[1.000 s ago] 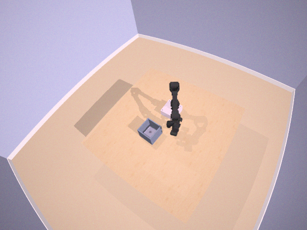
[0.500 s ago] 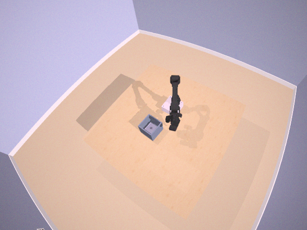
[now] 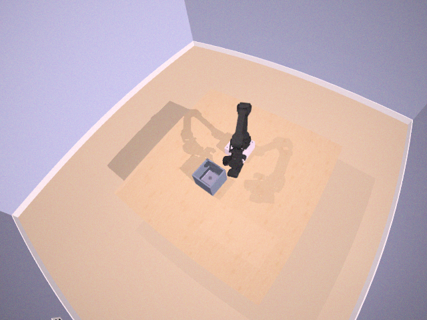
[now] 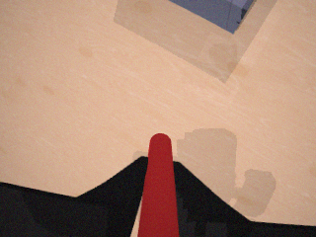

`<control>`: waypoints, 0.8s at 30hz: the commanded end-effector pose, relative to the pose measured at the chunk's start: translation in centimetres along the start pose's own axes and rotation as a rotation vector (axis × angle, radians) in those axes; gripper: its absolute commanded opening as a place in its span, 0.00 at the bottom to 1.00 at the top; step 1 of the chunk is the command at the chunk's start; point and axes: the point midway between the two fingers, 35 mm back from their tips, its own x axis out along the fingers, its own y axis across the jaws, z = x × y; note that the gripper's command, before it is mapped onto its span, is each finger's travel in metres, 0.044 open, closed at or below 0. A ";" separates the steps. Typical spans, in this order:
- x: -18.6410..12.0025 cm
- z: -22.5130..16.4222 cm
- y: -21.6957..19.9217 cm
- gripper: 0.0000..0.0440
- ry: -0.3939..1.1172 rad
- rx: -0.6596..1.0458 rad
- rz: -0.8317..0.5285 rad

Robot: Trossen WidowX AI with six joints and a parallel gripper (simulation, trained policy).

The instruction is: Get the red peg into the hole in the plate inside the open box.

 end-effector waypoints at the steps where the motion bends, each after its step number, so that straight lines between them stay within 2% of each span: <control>1: -1.2 1.5 0.6 0.00 -0.034 -0.004 0.020; 24: -1.8 9.5 0.7 0.00 -0.150 0.045 -0.062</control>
